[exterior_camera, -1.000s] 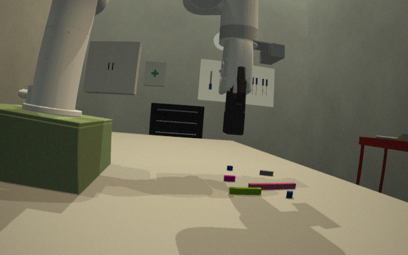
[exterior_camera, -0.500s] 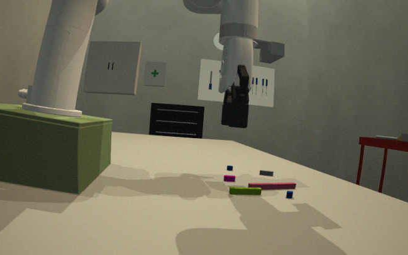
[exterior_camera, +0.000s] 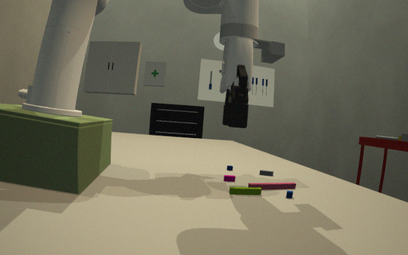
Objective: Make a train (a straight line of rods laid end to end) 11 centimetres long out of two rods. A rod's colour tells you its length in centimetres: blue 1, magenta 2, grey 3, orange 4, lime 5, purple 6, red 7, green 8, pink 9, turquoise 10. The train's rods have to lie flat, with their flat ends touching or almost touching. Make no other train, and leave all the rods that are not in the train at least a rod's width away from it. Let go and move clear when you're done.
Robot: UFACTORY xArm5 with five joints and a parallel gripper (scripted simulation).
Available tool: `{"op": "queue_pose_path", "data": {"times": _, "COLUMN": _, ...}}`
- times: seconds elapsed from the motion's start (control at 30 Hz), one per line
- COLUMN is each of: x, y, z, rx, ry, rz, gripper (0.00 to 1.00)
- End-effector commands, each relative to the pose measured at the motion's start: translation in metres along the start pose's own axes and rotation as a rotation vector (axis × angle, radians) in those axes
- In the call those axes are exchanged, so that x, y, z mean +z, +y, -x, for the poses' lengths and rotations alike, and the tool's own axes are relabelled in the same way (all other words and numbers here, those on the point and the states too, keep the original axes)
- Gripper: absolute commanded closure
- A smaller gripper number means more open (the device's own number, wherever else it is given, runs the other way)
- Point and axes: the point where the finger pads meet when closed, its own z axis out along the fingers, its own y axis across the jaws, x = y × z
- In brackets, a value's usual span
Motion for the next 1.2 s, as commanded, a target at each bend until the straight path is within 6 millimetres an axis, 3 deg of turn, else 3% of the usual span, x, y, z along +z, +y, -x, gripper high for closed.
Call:
{"op": "queue_pose_path", "data": {"times": 0.0, "x": -0.001, "y": 0.001, "z": -0.002, "rx": 0.052, "ry": 0.003, "rz": 0.000, "gripper": 0.00}}
{"op": "queue_pose_path", "data": {"times": 1.17, "x": 0.005, "y": 0.016, "z": -0.027, "rx": 1.024, "ry": 0.005, "rz": 0.002, "gripper": 0.00}}
